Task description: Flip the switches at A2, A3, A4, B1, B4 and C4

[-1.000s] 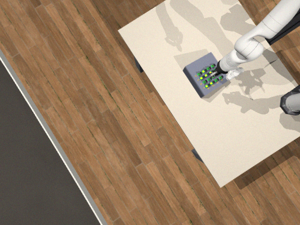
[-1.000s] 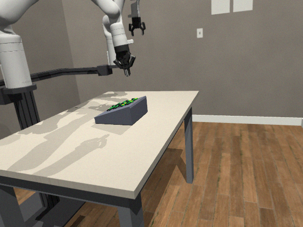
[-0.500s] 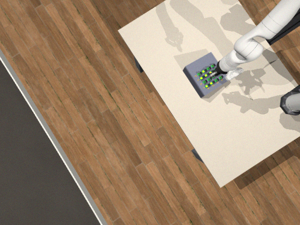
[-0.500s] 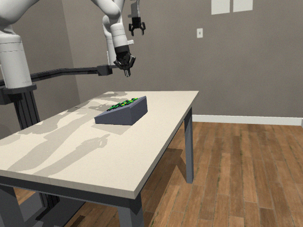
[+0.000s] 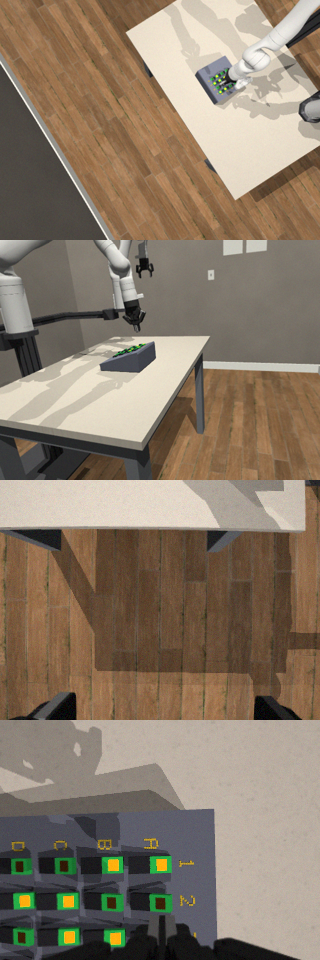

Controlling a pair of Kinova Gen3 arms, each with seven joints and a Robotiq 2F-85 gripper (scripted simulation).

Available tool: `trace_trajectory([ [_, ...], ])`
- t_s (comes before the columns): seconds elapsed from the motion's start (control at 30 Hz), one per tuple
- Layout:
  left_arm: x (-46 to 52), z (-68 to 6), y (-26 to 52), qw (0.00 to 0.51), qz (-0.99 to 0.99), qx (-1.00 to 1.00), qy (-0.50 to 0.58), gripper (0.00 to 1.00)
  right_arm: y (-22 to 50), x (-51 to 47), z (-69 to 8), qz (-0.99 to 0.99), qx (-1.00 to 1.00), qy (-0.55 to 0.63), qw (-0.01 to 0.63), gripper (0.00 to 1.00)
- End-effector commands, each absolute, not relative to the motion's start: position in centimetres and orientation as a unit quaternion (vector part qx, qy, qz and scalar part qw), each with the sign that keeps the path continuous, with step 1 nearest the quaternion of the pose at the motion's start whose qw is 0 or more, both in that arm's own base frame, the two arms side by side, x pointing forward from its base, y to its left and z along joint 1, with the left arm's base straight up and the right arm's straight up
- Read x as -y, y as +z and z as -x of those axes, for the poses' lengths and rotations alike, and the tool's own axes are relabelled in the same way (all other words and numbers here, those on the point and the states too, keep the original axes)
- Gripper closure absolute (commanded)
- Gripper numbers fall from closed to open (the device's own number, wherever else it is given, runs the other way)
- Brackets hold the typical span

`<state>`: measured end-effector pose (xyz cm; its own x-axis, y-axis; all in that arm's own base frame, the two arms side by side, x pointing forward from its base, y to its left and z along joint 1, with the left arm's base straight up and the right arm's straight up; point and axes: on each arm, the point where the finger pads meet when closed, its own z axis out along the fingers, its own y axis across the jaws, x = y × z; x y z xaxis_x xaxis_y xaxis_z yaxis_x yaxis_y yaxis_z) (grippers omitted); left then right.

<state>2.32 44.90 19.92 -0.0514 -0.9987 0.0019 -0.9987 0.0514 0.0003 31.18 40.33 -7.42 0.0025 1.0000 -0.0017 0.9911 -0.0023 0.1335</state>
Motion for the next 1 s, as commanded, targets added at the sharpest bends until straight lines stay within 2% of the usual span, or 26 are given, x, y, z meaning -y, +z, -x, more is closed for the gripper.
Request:
trace_trajectory([
  [0.0,-44.9,-2.3,20.0,0.0,-0.689,0.725,0.0,0.002,-9.7,-40.5,-31.6,-0.706,-0.705,0.048,0.047,0.903],
  [0.97,-44.9,-2.3,20.0,0.0,-0.689,0.725,0.0,0.002,-11.3,-40.5,-31.8,-0.706,-0.705,0.048,0.047,0.903],
])
